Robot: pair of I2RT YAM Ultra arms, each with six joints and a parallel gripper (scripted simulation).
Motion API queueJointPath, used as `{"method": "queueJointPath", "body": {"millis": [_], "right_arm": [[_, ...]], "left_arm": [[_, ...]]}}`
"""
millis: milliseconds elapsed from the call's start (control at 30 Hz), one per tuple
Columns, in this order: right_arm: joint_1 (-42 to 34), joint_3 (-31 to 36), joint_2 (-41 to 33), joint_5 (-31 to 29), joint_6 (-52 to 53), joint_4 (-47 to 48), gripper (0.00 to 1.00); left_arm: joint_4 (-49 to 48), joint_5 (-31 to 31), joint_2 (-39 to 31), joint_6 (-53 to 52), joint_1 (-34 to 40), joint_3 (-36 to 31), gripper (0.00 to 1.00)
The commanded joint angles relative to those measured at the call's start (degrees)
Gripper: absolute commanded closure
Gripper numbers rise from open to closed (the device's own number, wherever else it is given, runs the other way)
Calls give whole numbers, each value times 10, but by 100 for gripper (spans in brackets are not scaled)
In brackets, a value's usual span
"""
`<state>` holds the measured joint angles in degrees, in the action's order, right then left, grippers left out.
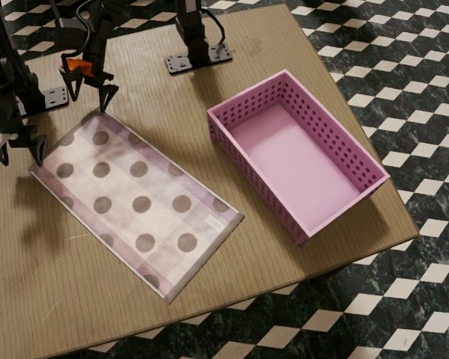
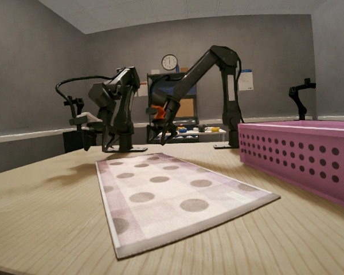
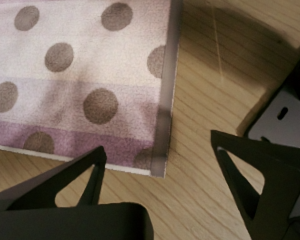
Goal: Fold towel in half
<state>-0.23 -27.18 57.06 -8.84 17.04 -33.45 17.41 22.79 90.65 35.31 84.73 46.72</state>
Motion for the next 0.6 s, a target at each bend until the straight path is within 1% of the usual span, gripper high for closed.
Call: {"method": "queueJointPath", "body": {"millis": [0,533,567], "right_arm": [[0,-9,-6,-5,-1,7,0],[0,-9,-6,-5,-1,7,0],[8,-19,-16,5,20,-11,66]], "left_arm": [[1,4,-5,0,0,5,0],[1,4,-5,0,0,5,0],[15,0,-18,-23,0,20,66]]}}
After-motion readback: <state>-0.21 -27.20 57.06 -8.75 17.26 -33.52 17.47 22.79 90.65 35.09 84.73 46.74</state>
